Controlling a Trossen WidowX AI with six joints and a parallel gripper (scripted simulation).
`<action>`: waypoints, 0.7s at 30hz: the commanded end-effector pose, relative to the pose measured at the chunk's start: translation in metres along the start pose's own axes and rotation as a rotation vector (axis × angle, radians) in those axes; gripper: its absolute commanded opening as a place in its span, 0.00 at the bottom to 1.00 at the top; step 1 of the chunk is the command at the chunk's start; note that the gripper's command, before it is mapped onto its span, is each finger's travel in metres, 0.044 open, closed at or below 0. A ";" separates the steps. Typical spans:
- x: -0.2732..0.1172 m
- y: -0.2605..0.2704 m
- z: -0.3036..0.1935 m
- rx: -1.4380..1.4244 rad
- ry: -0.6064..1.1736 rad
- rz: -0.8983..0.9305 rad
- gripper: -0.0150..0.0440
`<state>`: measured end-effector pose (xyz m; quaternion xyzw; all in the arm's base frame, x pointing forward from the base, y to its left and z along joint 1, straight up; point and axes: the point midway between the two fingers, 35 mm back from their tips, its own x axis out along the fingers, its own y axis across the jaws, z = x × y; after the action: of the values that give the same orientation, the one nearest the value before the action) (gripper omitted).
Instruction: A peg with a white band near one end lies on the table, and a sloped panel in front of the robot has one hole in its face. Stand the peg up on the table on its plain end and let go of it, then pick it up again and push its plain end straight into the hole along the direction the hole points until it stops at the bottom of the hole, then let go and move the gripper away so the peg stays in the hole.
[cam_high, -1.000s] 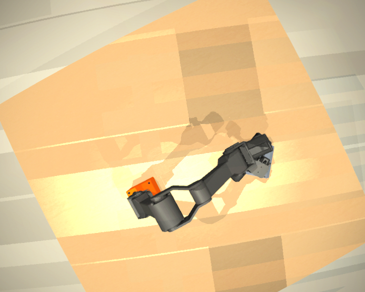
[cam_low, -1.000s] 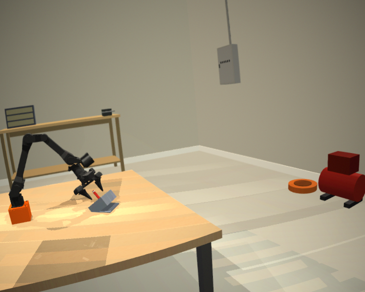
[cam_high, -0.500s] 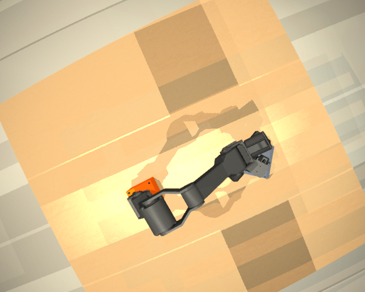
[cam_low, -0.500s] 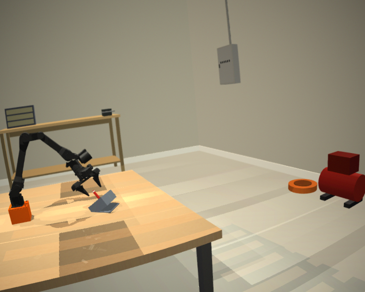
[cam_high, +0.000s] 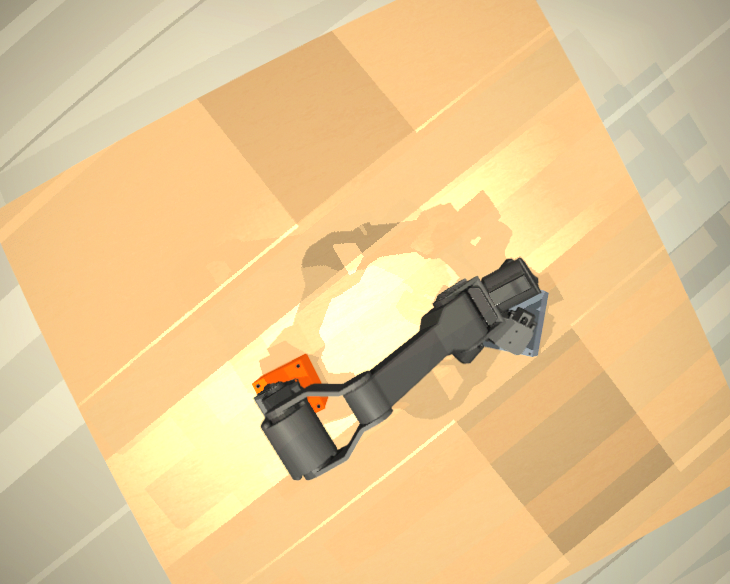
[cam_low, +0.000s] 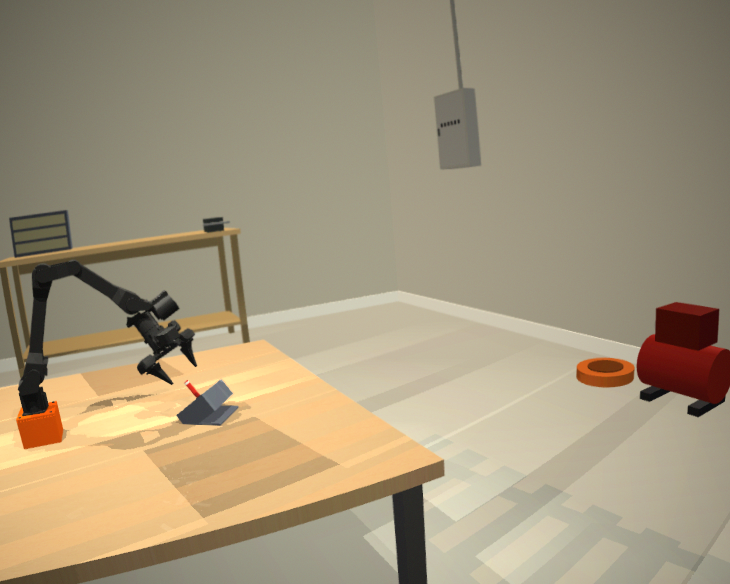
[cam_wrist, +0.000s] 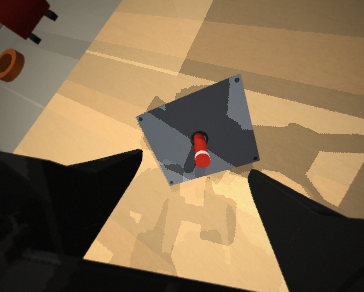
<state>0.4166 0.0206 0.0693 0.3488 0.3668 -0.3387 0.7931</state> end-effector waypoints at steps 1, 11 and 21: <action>-0.006 0.000 0.001 0.005 -0.004 0.000 1.00; -0.024 0.001 0.000 0.004 -0.002 0.001 1.00; -0.039 0.000 -0.001 0.003 -0.001 0.003 1.00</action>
<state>0.3985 0.0322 0.0978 0.3489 0.3676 -0.3362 0.7938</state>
